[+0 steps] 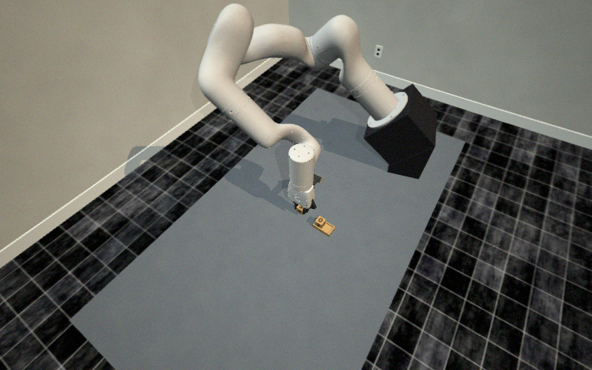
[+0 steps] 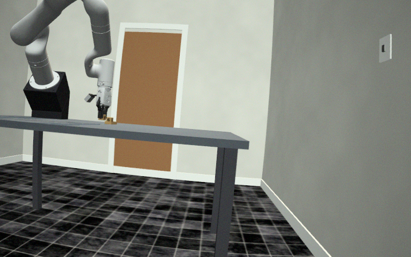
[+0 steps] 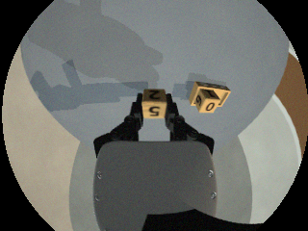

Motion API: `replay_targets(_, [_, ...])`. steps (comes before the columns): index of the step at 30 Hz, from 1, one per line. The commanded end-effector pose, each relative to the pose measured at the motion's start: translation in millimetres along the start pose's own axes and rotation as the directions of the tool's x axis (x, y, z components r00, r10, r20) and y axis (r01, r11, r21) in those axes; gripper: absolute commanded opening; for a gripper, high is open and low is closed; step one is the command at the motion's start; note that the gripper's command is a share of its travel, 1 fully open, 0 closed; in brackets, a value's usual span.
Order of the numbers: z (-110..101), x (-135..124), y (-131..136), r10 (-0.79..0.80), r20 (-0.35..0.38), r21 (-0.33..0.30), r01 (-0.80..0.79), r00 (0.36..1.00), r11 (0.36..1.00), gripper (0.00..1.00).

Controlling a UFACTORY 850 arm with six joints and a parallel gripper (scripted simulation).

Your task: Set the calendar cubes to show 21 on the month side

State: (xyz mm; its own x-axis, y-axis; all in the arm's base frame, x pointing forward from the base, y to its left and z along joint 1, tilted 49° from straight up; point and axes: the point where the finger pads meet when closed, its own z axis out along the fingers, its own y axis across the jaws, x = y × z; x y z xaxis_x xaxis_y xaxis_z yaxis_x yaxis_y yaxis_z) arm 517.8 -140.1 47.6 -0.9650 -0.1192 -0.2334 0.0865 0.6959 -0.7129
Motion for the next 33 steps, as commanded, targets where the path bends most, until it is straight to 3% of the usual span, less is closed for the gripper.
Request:
replay_targets(1, [12.8,-1.1,0.2,0.0,0.002,0.0,0.0,1.0,1.0,0.29])
replay_targets(33, [18.6,-1.2,0.2,0.0,0.002,0.0,0.0,1.0,1.0,0.29])
